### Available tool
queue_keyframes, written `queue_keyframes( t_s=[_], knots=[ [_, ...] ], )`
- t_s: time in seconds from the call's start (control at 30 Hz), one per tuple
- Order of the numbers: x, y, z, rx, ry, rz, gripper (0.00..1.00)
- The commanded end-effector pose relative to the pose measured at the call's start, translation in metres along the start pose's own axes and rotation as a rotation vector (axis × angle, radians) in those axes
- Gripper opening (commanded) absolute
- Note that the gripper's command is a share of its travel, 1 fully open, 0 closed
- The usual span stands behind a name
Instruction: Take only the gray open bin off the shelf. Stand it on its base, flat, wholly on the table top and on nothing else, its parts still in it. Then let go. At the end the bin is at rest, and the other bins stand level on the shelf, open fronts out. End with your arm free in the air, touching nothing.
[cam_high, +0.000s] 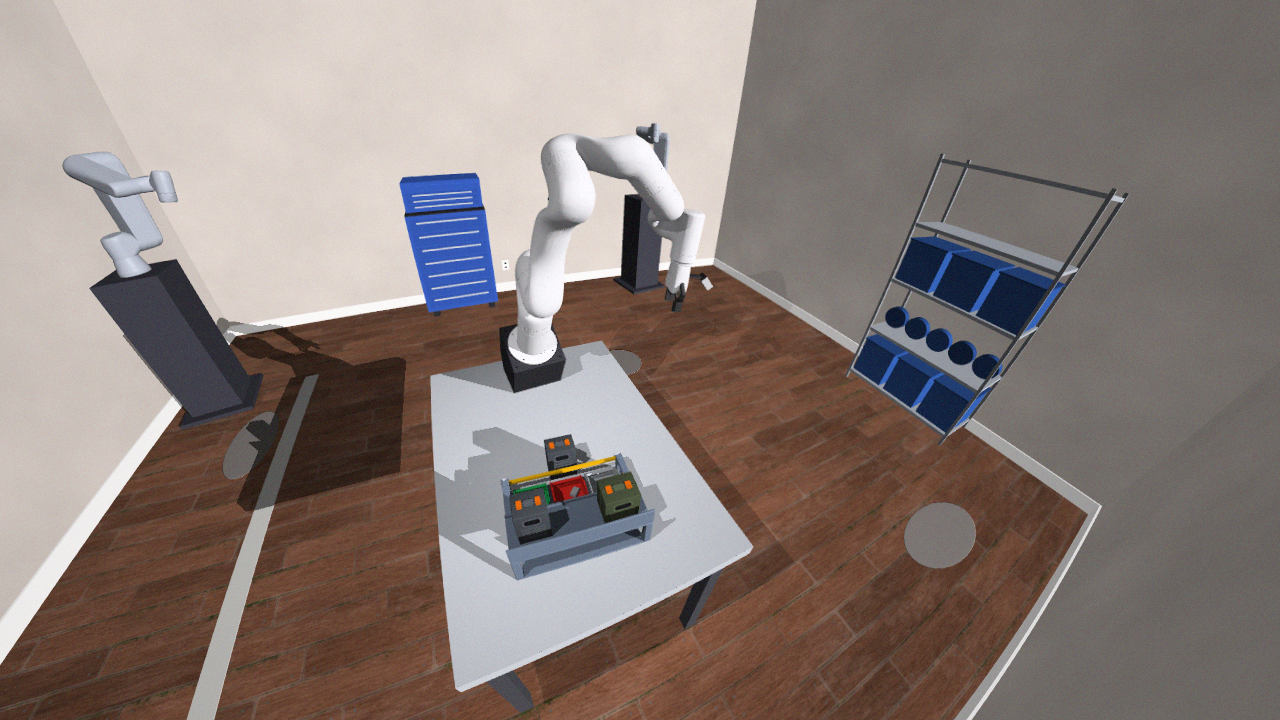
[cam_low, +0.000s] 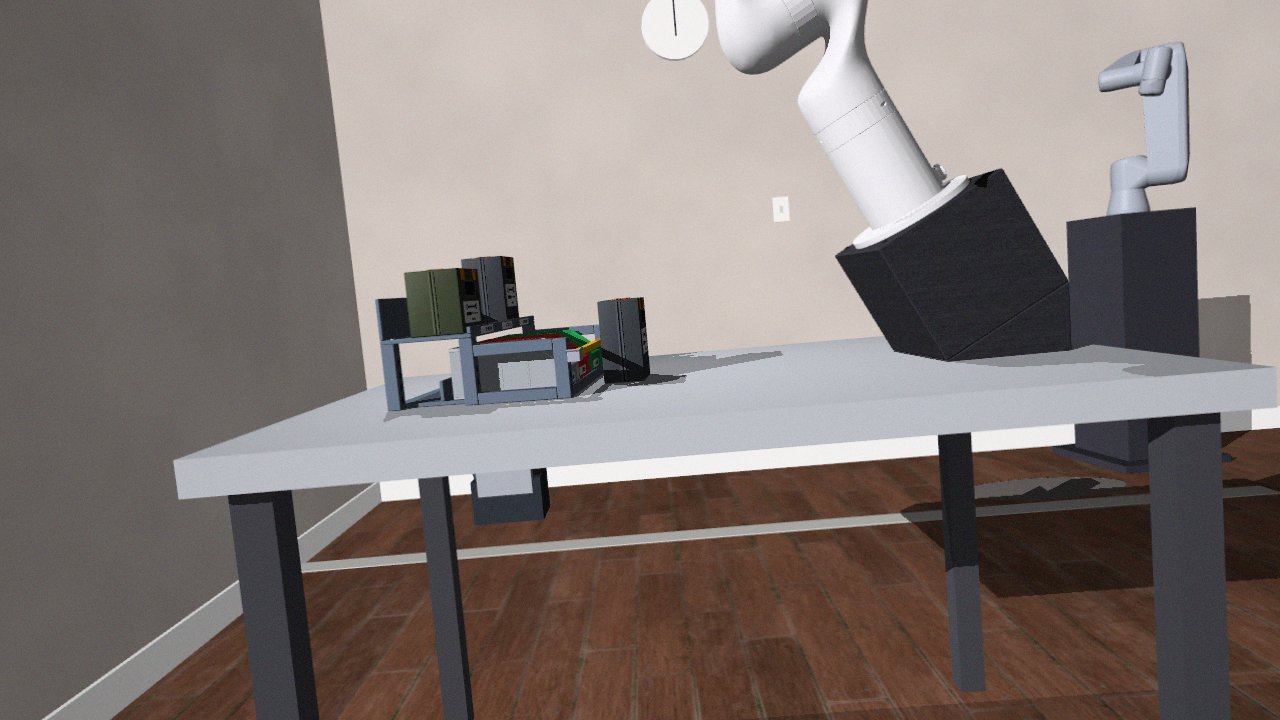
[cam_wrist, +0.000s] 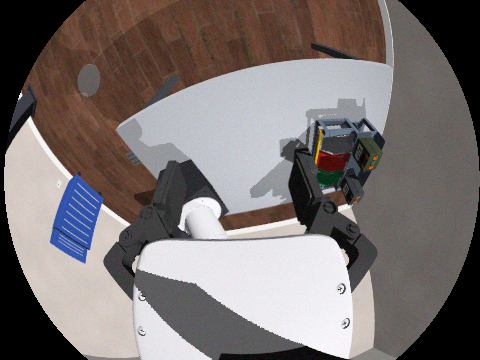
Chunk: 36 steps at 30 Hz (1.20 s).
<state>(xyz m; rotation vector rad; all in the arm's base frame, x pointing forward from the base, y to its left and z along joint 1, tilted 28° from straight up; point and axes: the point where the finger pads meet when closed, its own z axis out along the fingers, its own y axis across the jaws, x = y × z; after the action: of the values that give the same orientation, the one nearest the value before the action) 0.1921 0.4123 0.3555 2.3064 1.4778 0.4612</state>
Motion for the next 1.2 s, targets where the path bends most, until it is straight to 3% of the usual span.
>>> queue_keyframes(
  t_s=[0.0,0.1,0.5,0.67,1.07,1.17],
  knots=[
    [-0.002,0.019,0.009,-0.006,-0.035,0.07,1.0],
    [-0.007,0.048,0.024,-0.015,-0.091,0.175,1.0],
    [-0.007,0.048,0.024,-0.015,-0.091,0.175,1.0],
    [-0.021,0.096,0.048,-0.03,-0.184,0.35,1.0],
    [-0.021,0.096,0.048,-0.03,-0.184,0.35,1.0],
    [-0.029,0.124,0.062,-0.031,-0.183,0.35,1.0]
  ],
)
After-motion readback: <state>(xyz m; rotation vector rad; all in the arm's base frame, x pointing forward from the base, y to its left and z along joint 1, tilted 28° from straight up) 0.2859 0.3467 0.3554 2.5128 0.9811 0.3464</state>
